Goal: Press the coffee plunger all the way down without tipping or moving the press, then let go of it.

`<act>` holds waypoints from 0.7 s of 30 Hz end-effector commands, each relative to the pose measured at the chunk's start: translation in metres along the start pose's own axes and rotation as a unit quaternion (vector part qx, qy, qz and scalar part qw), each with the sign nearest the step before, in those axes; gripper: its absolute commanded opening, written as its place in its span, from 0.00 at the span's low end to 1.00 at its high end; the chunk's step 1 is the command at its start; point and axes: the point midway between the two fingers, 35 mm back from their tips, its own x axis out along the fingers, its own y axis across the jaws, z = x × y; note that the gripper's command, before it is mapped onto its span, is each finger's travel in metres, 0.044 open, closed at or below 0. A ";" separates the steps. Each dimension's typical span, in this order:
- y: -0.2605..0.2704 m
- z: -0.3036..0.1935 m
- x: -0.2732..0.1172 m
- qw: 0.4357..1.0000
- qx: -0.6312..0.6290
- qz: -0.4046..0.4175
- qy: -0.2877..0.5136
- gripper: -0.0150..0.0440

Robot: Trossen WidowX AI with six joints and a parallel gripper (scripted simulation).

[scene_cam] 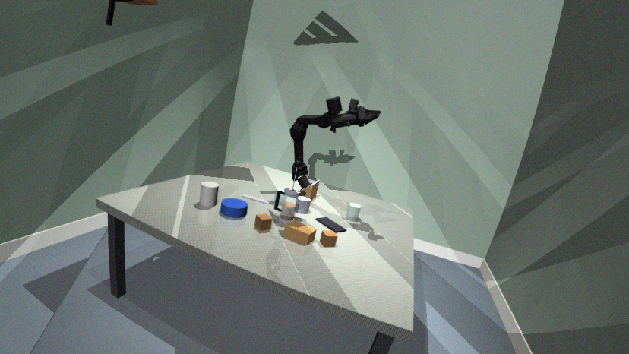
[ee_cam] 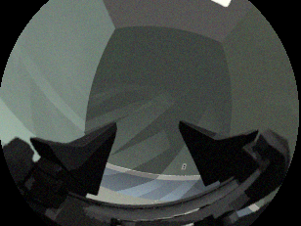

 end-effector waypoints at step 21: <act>-0.001 -0.061 -0.179 0.799 0.162 -0.491 0.305 1.00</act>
